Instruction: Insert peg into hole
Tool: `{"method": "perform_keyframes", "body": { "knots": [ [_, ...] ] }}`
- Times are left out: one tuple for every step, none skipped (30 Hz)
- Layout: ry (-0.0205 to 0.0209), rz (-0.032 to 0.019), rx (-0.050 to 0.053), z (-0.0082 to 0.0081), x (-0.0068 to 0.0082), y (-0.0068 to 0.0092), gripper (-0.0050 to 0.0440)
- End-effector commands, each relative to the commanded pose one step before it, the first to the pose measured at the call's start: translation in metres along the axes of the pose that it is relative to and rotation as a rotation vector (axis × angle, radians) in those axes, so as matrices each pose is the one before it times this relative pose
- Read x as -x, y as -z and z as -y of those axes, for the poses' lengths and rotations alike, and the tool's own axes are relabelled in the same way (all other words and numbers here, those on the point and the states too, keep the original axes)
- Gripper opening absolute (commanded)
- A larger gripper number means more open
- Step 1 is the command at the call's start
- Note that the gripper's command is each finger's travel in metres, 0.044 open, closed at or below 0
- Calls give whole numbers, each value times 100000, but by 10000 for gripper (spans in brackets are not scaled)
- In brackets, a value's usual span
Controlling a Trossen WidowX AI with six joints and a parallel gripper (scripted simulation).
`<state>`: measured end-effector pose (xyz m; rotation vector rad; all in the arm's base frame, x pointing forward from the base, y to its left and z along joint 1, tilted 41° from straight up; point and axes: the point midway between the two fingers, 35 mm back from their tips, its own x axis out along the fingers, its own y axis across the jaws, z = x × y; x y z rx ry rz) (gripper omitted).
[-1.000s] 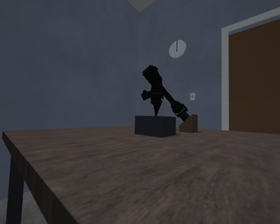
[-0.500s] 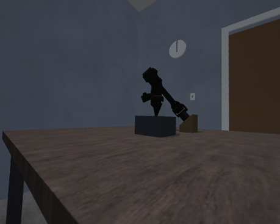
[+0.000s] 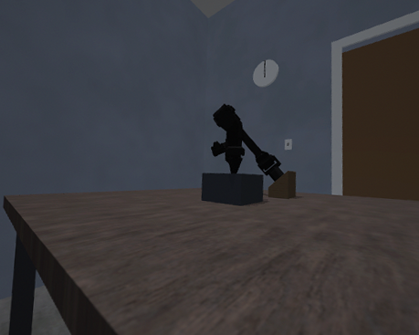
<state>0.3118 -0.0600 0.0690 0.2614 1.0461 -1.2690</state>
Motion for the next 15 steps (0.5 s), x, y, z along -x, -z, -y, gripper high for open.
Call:
{"method": "perform_keyframes", "body": {
  "knots": [
    [758, 80, 541, 104, -704, 27, 0],
    [0, 0, 0, -4, -109, -2, 0],
    [0, 0, 0, -4, -108, -2, 0],
    [0, 0, 0, -3, -108, -1, 0],
    [0, 0, 0, -1, -109, -1, 0],
    [0, 0, 0, -1, -111, 0, 0],
    [0, 0, 0, 0, -113, 0, 0],
    [0, 0, 0, 3, -114, -1, 0],
    [0, 0, 0, 0, 0, 0, 0],
    [0, 0, 0, 0, 0, 0, 0],
    [0, 0, 0, 4, -116, -2, 0],
    [0, 0, 0, 4, -121, -2, 0],
    [1, 1, 0, 4, -104, -2, 0],
    [0, 1, 0, 3, -65, -1, 0],
    [0, 0, 0, 1, -22, 0, 0]
  ]
}}
